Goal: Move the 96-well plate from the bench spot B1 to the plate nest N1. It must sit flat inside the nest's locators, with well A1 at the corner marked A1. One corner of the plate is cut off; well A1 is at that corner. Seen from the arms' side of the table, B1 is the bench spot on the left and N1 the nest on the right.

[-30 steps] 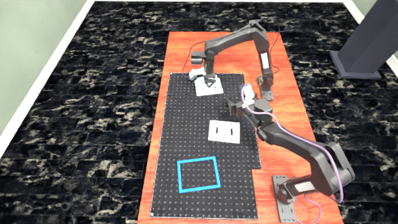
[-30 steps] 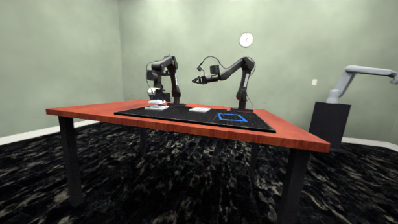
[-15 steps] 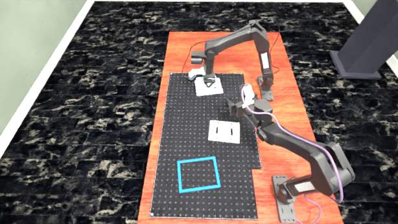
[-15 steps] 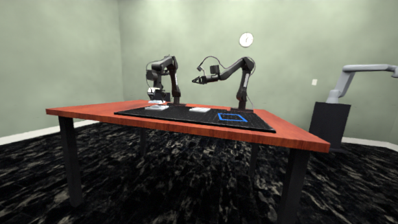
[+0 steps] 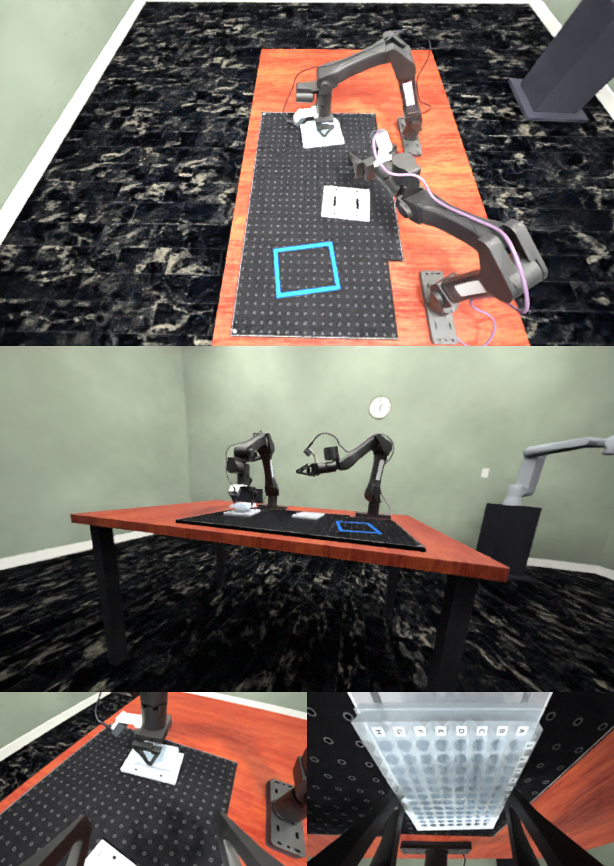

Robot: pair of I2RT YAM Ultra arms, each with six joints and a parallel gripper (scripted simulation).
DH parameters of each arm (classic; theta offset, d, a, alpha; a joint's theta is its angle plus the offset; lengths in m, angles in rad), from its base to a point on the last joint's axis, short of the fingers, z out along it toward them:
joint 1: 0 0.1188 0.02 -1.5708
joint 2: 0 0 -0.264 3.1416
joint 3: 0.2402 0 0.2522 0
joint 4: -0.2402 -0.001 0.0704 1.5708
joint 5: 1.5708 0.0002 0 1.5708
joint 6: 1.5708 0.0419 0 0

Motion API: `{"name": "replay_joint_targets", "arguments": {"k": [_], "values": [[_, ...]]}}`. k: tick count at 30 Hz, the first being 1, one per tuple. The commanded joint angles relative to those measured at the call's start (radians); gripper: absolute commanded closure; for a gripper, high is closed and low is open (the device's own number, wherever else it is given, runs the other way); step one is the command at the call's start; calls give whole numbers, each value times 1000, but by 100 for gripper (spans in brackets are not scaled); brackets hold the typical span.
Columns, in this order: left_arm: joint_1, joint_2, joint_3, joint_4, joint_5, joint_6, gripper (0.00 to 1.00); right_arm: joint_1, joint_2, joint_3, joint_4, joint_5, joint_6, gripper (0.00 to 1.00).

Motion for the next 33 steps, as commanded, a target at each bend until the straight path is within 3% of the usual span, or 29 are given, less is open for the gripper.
{"name": "replay_joint_targets", "arguments": {"k": [1, 17, 31, 33], "values": [[-5, -3, 6, 12, -6, -2, 0, 1, -8, -10, 31, -1, 11, 19], [-5, -3, 6, 12, -6, -2, 0, 5, 35, -95, 154, -6, 9, 19], [-5, -3, 6, 12, -6, -2, 0, -2, 14, -54, 90, -6, 2, 19], [-5, -3, 6, 12, -6, -2, 0, -2, 14, -54, 90, -5, 2, 0]]}}
